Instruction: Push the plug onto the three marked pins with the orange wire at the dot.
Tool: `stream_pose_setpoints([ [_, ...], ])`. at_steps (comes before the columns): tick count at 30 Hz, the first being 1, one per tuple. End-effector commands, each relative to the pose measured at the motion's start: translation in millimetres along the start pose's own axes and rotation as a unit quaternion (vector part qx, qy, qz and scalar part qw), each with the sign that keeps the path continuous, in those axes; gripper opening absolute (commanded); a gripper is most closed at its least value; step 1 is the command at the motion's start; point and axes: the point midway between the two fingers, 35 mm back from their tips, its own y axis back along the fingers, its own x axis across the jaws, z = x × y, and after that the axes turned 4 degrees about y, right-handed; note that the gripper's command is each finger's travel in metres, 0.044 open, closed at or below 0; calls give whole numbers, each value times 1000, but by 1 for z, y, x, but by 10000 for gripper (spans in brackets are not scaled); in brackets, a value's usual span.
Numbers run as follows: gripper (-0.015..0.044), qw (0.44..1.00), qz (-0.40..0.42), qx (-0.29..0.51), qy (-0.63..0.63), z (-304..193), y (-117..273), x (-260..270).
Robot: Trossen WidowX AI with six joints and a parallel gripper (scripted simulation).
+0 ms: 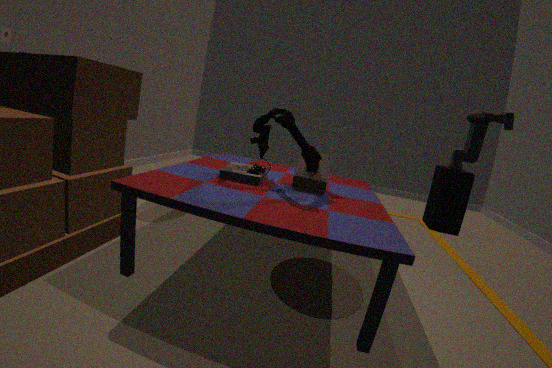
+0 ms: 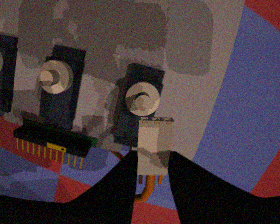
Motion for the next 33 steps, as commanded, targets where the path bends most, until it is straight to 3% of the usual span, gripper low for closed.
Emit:
stream_pose_setpoints([
  [1, 0, 1000, -4, 1, -13, -9, 3, 10],
  [33, 0, 995, -1, 3, -100, -90, -9, 100],
])
